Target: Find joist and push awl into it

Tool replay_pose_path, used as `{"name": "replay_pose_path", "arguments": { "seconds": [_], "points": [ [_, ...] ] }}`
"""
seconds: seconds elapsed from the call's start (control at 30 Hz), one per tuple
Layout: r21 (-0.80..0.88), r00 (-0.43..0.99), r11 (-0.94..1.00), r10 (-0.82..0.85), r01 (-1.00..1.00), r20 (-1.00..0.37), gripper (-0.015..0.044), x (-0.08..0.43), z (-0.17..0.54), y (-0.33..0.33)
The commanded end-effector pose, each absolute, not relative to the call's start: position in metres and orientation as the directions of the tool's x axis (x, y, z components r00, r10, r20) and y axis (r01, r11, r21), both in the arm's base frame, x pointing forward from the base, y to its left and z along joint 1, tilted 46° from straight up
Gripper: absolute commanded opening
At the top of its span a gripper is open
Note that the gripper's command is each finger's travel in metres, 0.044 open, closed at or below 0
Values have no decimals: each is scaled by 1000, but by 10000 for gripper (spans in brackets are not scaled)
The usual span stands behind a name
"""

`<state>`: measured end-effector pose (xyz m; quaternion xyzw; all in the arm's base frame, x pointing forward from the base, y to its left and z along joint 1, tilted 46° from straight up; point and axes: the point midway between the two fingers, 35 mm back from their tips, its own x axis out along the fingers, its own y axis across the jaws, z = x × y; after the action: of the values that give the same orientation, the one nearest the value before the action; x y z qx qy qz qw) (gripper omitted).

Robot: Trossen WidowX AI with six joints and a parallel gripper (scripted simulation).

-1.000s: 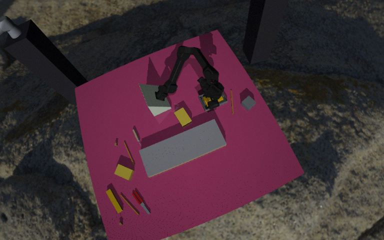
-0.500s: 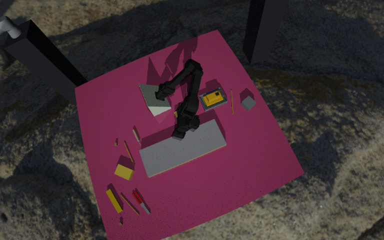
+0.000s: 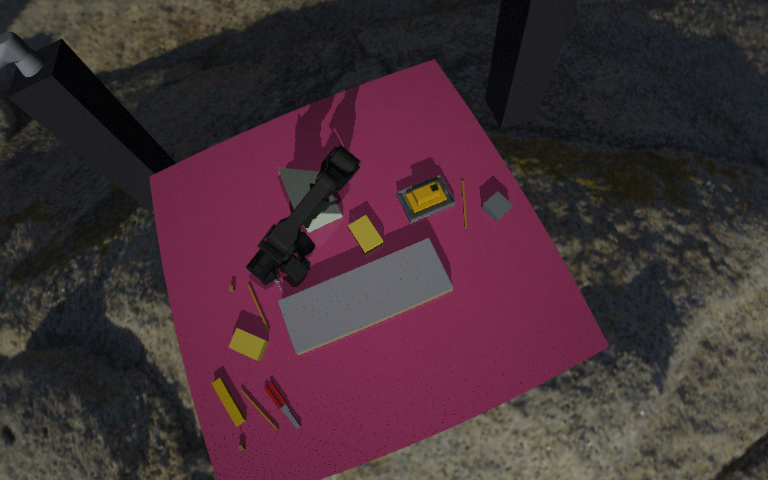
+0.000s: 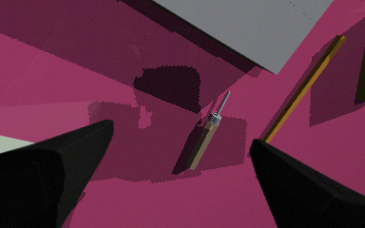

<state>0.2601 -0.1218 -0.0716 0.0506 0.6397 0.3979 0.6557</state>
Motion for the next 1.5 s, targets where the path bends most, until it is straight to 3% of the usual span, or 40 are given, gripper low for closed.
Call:
{"name": "replay_pose_path", "arguments": {
  "seconds": [0.0, 0.17, 1.47],
  "points": [
    [641, -187, 686, 619, -345, -763, 440, 217, -119, -149],
    [700, -221, 672, 664, -243, -714, 440, 173, -159, -161],
    [700, -220, 671, 664, -244, -714, 440, 175, -187, -143]
  ]
}}
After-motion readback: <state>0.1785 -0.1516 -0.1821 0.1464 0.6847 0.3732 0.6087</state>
